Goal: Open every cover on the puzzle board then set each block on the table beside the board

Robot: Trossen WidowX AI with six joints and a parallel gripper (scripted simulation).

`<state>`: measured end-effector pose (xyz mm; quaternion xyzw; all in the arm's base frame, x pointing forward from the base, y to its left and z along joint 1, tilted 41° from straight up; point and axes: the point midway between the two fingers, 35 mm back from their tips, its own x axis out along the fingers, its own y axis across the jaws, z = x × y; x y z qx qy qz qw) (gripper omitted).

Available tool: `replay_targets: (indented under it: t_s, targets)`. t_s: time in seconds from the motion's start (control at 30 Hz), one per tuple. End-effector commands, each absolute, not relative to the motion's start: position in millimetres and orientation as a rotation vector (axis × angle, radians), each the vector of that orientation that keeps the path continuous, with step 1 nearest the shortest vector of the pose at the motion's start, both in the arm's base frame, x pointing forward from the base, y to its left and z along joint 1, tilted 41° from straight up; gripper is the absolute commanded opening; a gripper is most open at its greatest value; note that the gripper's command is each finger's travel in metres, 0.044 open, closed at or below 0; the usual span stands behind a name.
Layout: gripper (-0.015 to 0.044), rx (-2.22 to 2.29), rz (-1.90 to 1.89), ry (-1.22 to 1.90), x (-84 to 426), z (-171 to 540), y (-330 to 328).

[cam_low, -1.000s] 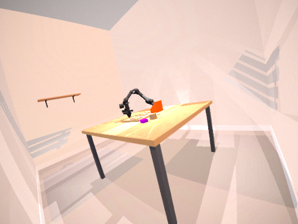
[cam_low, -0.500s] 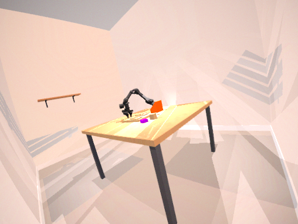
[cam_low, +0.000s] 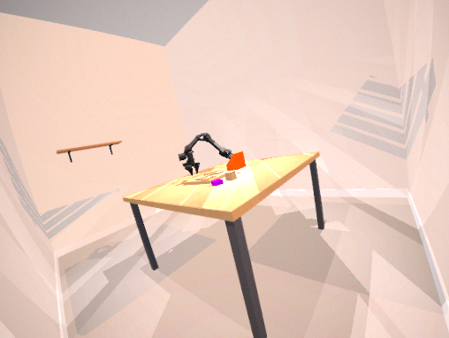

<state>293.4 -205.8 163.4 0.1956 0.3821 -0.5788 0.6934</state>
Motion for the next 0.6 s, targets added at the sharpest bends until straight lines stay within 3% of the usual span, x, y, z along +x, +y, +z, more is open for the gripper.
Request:
replay_targets:
  t_s: [0.0, 0.4, 0.57]
  targets:
    - [0.0440, 0.439, -1.294, 0.838, 292.6, 178.3, -197.2]
    - [0.0440, 0.439, -1.294, 0.840, 289.0, 197.6, -179.1]
    - [0.0309, 0.607, -1.384, 0.715, 300.1, 185.9, -167.0]
